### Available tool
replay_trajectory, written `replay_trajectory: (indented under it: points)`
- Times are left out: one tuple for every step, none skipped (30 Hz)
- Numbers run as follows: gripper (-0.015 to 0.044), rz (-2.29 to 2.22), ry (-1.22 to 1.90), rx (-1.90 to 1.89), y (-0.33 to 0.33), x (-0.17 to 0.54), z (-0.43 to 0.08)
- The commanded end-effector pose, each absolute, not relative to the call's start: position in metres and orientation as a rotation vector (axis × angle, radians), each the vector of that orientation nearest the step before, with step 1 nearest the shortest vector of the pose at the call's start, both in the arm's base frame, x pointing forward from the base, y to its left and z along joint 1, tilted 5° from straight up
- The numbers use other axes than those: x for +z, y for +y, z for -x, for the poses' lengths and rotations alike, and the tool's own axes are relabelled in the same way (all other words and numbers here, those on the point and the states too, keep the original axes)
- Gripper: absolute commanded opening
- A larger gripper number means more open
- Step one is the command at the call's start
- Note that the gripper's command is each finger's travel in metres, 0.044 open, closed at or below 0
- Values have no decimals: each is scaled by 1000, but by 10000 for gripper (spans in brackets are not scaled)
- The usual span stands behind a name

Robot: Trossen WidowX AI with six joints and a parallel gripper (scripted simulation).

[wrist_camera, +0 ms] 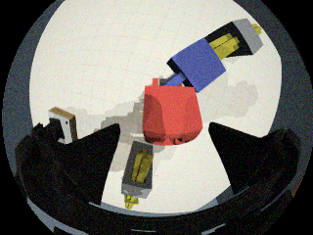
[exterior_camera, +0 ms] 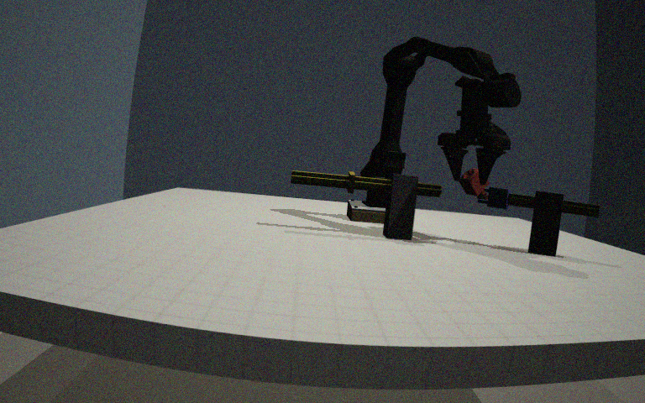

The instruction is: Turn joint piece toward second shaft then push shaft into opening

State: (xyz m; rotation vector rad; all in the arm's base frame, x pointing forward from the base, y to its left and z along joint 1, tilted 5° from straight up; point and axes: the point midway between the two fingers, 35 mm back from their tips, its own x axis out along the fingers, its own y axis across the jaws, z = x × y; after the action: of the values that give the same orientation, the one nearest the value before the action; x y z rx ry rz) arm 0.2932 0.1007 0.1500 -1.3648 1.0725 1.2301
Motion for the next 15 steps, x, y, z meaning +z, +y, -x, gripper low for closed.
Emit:
replay_trajectory:
  points:
    - [440, 1363, 1078, 1218, 104, 148, -294]
    - [440, 1363, 1078, 1218, 104, 146, -295]
    - [440, 1363, 1078, 1218, 104, 145, -295]
    - [440, 1363, 1078, 1218, 104, 143, -295]
    - [440, 1363, 1078, 1218, 104, 141, -295]
    - [440, 1363, 1078, 1218, 104, 140, -296]
    - [440, 1363, 1078, 1218, 104, 138, -296]
    - [440, 1363, 1078, 1218, 104, 136, -296]
    - [440, 1363, 1078, 1218, 104, 135, -296]
    - [440, 1363, 1078, 1218, 104, 133, -296]
    - [440, 1363, 1078, 1218, 104, 132, -297]
    - [440, 1363, 1078, 1218, 104, 130, -297]
    - [440, 1363, 1078, 1218, 104, 128, -297]
    - [440, 1363, 1078, 1218, 104, 127, -297]
    - [440, 1363, 1078, 1218, 104, 125, -297]
